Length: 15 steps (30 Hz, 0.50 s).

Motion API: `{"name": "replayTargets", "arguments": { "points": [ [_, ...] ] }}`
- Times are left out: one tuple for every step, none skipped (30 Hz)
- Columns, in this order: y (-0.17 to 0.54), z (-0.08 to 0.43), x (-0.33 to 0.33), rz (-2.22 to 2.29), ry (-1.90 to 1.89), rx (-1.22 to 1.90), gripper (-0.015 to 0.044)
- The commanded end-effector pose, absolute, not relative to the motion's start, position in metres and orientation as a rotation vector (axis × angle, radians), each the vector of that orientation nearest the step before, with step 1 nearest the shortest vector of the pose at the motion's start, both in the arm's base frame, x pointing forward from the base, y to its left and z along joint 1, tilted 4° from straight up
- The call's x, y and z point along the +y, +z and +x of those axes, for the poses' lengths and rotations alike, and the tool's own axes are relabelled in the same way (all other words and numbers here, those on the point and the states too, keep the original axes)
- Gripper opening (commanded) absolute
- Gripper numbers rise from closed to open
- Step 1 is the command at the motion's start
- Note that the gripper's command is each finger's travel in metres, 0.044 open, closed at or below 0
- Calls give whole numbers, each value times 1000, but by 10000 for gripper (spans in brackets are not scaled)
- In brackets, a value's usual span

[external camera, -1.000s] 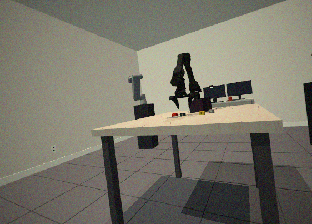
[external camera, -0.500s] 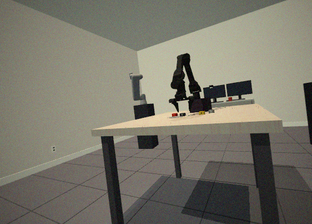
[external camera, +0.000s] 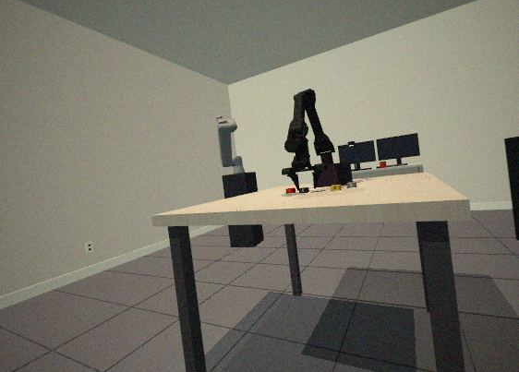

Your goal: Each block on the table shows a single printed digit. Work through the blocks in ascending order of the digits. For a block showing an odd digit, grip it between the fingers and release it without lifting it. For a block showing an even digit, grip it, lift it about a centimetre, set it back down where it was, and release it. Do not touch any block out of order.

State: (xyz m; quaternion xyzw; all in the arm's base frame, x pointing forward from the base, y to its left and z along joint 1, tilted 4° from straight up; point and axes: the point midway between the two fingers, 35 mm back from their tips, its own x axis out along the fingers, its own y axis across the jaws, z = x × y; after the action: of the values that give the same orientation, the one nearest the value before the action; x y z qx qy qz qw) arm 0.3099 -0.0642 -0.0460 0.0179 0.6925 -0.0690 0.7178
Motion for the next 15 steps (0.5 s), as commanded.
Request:
{"name": "replayTargets", "arguments": {
  "points": [
    [-48,310,-64,35,-150,1534,216],
    [-48,310,-64,35,-150,1534,190],
    [-48,310,-64,35,-150,1534,164],
    [-48,310,-64,35,-150,1534,137],
    [-48,310,-64,35,-150,1534,120],
    [-48,310,-64,35,-150,1534,120],
    [-48,310,-64,35,-150,1534,120],
    [-48,310,-64,35,-150,1534,120],
    [-48,310,-64,35,-150,1534,120],
    [-48,310,-64,35,-150,1534,120],
    [-48,310,-64,35,-150,1534,120],
    [-48,310,-64,35,-150,1534,120],
    [-48,310,-64,35,-150,1534,120],
    [-48,310,-64,35,-150,1534,120],
    [-48,310,-64,35,-150,1534,120]
  ]
}}
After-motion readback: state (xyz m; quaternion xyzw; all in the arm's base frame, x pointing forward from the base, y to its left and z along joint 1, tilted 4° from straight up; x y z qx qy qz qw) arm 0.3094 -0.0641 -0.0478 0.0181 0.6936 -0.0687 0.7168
